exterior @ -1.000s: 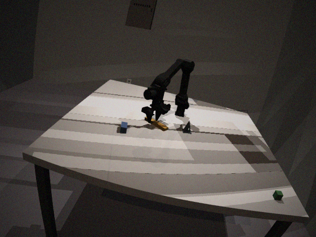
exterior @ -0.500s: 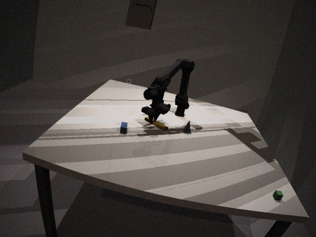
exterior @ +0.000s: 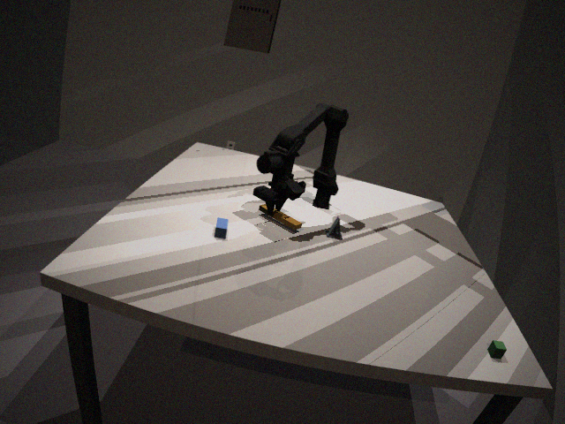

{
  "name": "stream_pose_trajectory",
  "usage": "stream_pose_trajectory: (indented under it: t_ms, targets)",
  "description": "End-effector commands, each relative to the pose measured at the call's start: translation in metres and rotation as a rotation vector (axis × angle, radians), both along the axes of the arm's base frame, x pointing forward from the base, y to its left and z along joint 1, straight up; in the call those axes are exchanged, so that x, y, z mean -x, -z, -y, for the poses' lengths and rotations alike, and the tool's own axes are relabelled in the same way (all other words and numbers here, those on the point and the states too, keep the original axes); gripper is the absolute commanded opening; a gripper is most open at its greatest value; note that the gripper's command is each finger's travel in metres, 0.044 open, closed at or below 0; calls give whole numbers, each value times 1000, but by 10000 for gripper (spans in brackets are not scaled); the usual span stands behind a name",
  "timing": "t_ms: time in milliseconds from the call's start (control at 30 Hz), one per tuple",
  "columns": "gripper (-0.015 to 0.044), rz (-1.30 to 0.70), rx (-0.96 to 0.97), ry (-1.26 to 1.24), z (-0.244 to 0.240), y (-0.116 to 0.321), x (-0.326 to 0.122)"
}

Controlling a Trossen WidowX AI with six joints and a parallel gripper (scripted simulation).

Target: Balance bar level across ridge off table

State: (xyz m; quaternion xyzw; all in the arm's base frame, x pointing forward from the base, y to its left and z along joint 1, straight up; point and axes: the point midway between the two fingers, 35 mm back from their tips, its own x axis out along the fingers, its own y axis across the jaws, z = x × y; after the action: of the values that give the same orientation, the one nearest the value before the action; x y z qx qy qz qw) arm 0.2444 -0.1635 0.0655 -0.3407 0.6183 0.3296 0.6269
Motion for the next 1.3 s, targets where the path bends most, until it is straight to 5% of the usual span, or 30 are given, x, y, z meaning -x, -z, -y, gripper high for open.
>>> stream_pose_trajectory:
  t_ms: [0, 1267]
  targets:
    - [0, 6, 5, 2, 1, -11, -1]
    - [0, 4, 7, -12, -8, -99, 3]
